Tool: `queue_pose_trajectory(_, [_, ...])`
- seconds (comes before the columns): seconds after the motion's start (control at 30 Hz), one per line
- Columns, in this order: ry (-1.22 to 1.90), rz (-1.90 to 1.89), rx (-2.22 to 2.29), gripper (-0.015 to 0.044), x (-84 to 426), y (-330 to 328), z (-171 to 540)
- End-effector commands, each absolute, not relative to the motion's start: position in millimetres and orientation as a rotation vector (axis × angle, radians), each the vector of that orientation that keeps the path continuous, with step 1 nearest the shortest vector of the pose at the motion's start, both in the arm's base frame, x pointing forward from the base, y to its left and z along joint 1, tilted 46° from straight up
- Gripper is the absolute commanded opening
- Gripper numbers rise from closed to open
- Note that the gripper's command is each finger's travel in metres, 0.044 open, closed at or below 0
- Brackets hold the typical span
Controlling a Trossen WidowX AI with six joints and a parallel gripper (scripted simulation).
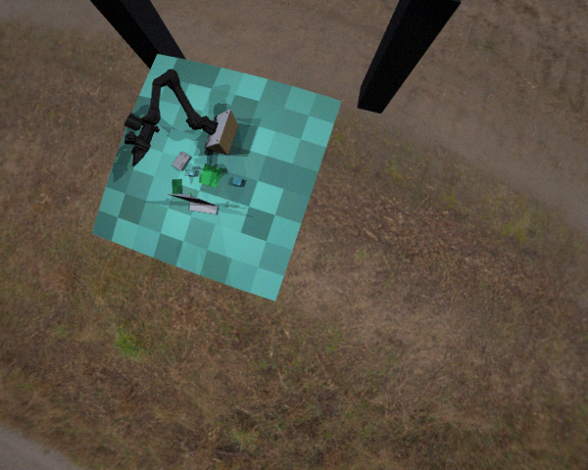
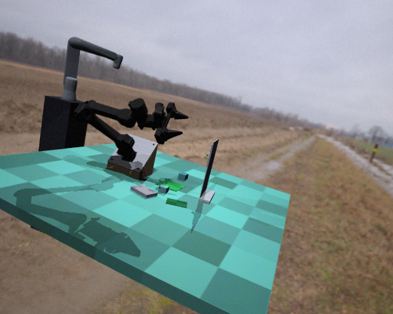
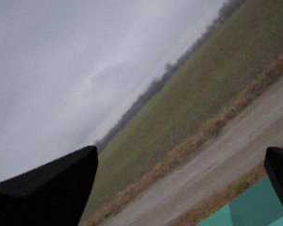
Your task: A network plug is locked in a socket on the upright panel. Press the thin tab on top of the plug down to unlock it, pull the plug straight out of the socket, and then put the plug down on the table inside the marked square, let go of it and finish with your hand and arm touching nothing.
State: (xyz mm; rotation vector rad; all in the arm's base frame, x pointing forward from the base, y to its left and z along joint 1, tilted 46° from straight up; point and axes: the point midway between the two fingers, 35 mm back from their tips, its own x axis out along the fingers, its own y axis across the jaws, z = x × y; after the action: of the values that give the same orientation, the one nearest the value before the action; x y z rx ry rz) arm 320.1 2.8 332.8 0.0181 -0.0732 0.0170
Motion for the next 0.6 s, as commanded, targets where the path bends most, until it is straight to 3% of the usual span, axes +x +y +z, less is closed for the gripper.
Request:
queue_pose_trajectory(0.0, [-0.072,0.018,0.022,0.0374,320.5,3.1,331.6])
queue_pose_trajectory(0.27, [-0.001,0.043,0.179,0.0164,334.7,18.0,278.1])
queue_pose_trajectory(0.57, [0.09,0.059,0.365,0.0156,336.3,36.8,212.7])
